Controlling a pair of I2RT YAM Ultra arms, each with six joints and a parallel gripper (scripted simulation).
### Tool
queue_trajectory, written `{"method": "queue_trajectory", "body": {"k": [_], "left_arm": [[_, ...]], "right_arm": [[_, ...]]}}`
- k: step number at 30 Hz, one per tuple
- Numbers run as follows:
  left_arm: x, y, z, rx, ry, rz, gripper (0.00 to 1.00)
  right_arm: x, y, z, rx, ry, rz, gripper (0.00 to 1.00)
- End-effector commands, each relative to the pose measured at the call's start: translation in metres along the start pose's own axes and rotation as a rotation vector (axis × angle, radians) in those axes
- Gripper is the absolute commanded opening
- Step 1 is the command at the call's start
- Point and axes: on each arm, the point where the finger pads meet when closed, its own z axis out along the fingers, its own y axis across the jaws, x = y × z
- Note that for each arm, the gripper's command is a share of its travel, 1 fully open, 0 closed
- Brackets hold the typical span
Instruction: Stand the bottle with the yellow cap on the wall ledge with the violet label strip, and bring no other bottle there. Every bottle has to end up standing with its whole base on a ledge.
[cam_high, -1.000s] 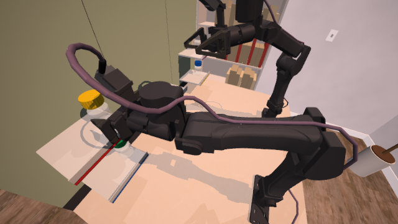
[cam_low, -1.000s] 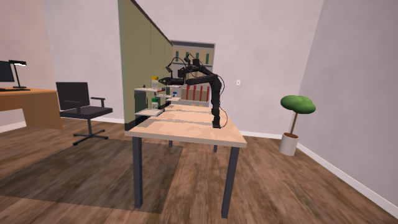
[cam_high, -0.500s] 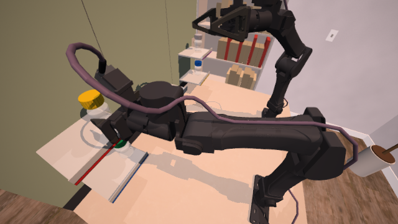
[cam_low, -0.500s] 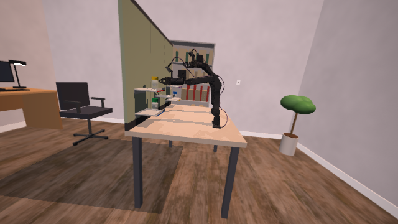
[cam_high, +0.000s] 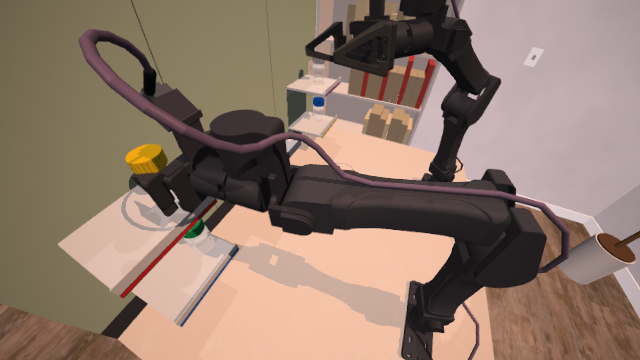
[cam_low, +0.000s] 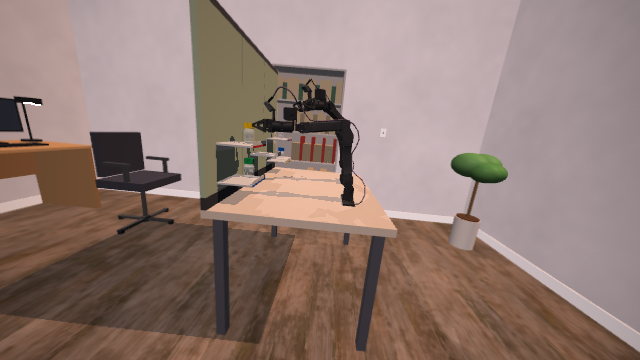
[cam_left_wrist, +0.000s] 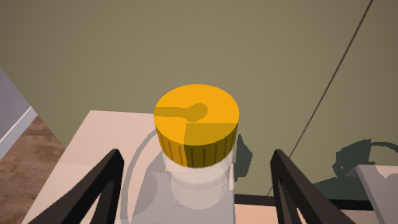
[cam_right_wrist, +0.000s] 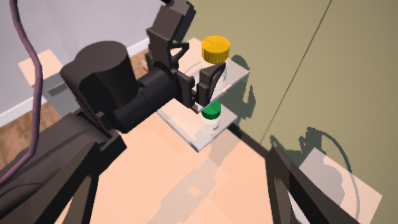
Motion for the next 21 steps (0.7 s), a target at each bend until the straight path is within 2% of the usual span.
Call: {"method": "queue_trajectory", "body": {"k": [1,21], "left_arm": [[-0.021,-0.005,0.004,0.000,-0.034,0.005,0.94],[-0.023,-0.005,0.030,0.001,-0.039,0.005,0.94]], "right_arm": [[-0.018,0.004,-0.012,-0.006,-0.041,-0.004,1.00],[-0.018,0.004,-0.012,-0.006,-0.041,-0.004,1.00]]}}
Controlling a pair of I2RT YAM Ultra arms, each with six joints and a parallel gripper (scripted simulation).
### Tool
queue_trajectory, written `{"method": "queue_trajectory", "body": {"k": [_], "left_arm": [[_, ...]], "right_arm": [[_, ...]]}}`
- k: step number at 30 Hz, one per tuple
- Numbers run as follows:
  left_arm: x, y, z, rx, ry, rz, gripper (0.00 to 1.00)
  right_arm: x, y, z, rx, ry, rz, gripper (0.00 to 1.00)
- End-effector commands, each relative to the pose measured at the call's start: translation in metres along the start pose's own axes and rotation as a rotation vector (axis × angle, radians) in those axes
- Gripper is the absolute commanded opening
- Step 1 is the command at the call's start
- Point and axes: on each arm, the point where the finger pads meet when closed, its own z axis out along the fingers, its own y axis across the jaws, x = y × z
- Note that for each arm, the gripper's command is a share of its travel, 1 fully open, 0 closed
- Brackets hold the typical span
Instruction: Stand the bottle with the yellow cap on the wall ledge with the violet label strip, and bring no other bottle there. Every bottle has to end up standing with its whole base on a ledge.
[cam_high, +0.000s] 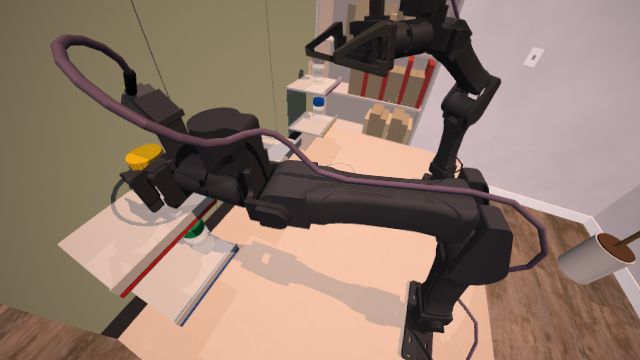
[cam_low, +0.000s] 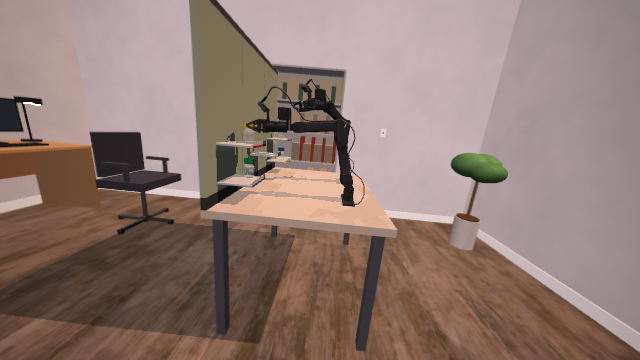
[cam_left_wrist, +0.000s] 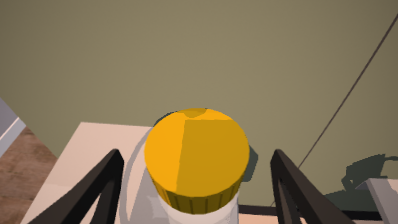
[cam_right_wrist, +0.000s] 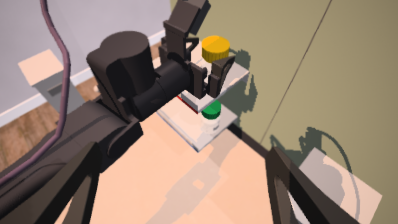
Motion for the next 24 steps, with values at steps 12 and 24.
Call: {"method": "queue_trajectory", "body": {"k": [12,24], "left_arm": [[-0.036,-0.004,-0.001,0.005,-0.079,0.009,0.64],[-0.042,-0.003,-0.002,0.005,-0.090,0.010,0.53]], "right_arm": [[-0.018,0.004,-0.012,-0.006,-0.042,-0.004,1.00],[-0.018,0.004,-0.012,-0.006,-0.042,-0.004,1.00]]}}
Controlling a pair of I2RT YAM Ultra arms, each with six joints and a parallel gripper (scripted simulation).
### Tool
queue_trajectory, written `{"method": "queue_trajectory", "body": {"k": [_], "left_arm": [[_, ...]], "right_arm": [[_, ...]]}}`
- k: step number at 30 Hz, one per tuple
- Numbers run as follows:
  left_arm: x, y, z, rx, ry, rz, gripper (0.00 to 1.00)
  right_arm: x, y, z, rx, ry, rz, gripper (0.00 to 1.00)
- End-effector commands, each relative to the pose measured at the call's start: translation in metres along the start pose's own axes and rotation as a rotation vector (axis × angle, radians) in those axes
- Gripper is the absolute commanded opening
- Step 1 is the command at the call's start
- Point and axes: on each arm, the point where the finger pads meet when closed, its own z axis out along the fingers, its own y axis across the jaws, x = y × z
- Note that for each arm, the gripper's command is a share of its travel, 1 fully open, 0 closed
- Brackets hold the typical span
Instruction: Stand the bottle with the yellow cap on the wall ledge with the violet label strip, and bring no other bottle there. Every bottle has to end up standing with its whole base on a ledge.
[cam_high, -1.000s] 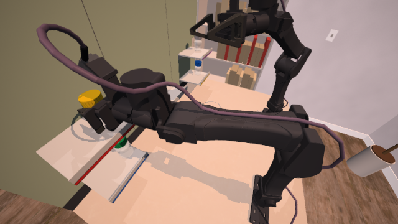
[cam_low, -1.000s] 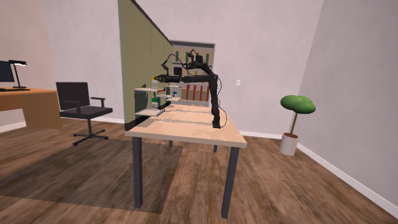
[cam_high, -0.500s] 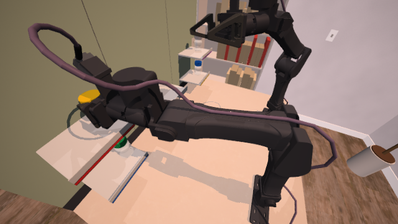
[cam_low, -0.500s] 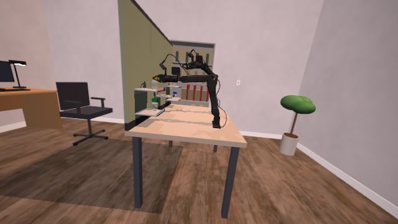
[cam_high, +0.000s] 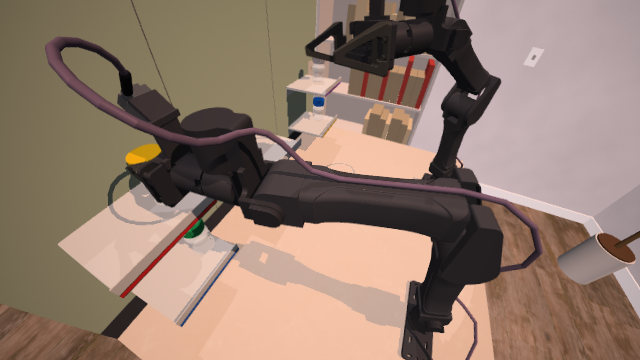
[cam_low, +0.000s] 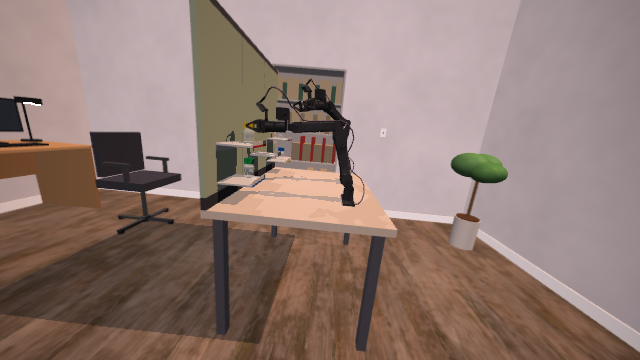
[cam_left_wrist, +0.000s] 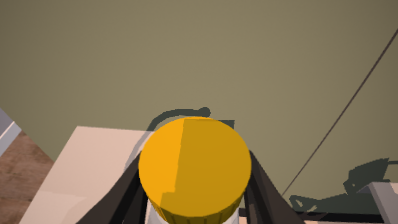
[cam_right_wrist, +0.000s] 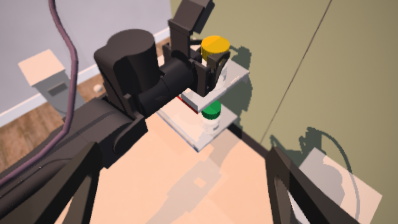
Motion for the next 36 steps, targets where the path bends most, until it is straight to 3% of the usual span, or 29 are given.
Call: {"method": "queue_trajectory", "body": {"k": [1,4,5,9,13,22,30,36], "left_arm": [[-0.043,-0.002,-0.011,0.002,-0.092,0.011,0.51],[-0.030,-0.002,-0.007,0.002,-0.062,0.008,0.17],[-0.043,-0.003,-0.011,0.009,-0.092,0.011,0.06],[-0.038,-0.002,-0.007,0.006,-0.061,0.008,0.50],[-0.042,-0.001,-0.005,0.006,-0.051,0.007,0.50],[-0.087,-0.001,-0.007,0.006,-0.049,0.007,0.50],[-0.089,-0.002,-0.007,0.006,-0.051,0.007,0.50],[-0.097,-0.002,-0.011,0.006,-0.073,0.009,0.50]], "right_arm": [[-0.018,0.004,-0.012,-0.006,-0.042,-0.004,1.00],[-0.018,0.004,-0.012,-0.006,-0.042,-0.004,1.00],[-0.018,0.004,-0.012,-0.006,-0.042,-0.004,1.00],[-0.018,0.004,-0.012,-0.006,-0.042,-0.004,1.00],[-0.018,0.004,-0.012,-0.006,-0.042,-0.004,1.00],[-0.018,0.004,-0.012,-0.006,-0.042,-0.004,1.00],[-0.028,0.003,-0.017,-0.001,-0.077,-0.014,1.00],[-0.037,-0.042,-0.031,0.092,-0.136,-0.029,1.00]]}}
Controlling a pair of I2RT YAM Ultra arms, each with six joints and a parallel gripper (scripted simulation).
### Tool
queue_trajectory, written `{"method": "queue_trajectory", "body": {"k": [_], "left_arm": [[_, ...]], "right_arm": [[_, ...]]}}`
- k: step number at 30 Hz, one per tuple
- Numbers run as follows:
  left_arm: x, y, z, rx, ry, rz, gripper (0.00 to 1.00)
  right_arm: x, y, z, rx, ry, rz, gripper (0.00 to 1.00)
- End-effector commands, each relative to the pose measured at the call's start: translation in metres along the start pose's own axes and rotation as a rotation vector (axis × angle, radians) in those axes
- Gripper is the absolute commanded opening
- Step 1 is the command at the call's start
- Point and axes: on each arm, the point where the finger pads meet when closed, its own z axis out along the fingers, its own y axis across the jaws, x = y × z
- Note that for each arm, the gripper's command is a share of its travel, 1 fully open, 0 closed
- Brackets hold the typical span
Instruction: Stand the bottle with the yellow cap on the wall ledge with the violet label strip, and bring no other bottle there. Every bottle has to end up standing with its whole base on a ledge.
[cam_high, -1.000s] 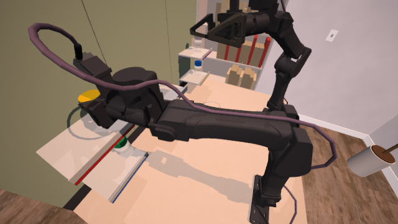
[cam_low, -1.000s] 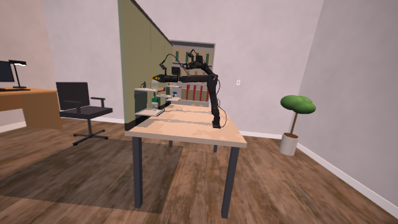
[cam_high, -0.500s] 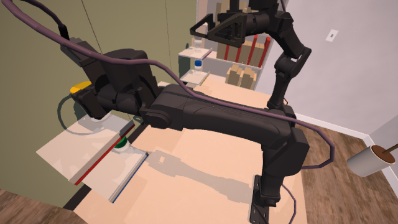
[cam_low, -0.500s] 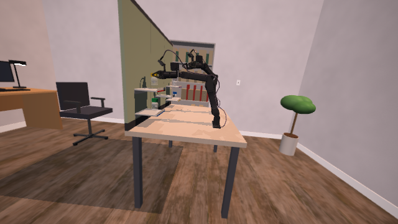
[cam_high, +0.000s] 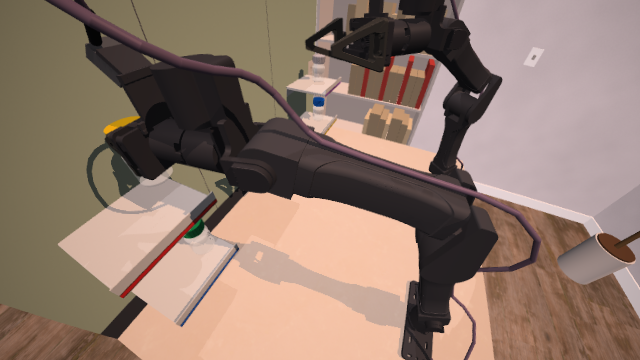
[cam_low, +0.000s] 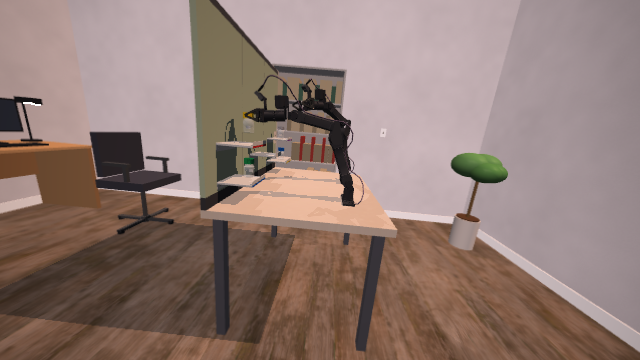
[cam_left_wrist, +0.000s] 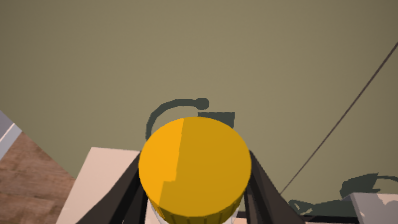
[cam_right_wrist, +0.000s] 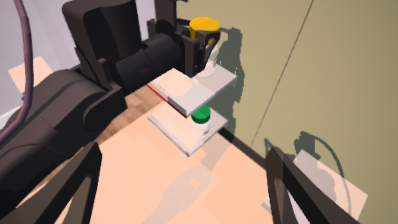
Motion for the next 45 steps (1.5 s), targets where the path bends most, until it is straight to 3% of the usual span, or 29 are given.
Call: {"method": "queue_trajectory", "body": {"k": [1,8,11,22,26,34,40,45], "left_arm": [[-0.045,-0.002,-0.015,0.006,-0.109,0.013,0.50],[-0.040,-0.001,-0.013,0.001,-0.098,0.011,0.50],[-0.040,-0.001,-0.013,0.001,-0.098,0.011,0.50],[-0.040,-0.001,-0.013,0.001,-0.098,0.011,0.50],[-0.040,-0.001,-0.013,0.001,-0.098,0.011,0.50],[-0.040,-0.001,-0.013,0.001,-0.098,0.011,0.50],[-0.051,-0.003,-0.017,-0.054,-0.140,-0.005,0.50],[-0.041,-0.023,-0.015,-0.107,-0.143,-0.027,0.50]], "right_arm": [[-0.031,-0.040,-0.028,0.088,-0.113,-0.019,1.00],[-0.030,-0.140,-0.097,0.320,-0.192,-0.051,1.00],[-0.025,-0.150,-0.106,0.349,-0.193,-0.053,1.00],[0.062,-0.247,-0.211,0.676,-0.168,-0.070,1.00],[0.082,-0.260,-0.233,0.739,-0.161,-0.071,1.00],[0.103,-0.268,-0.250,0.786,-0.137,-0.057,1.00],[0.104,-0.268,-0.250,0.786,-0.137,-0.056,1.00],[0.102,-0.268,-0.250,0.786,-0.139,-0.057,1.00]]}}
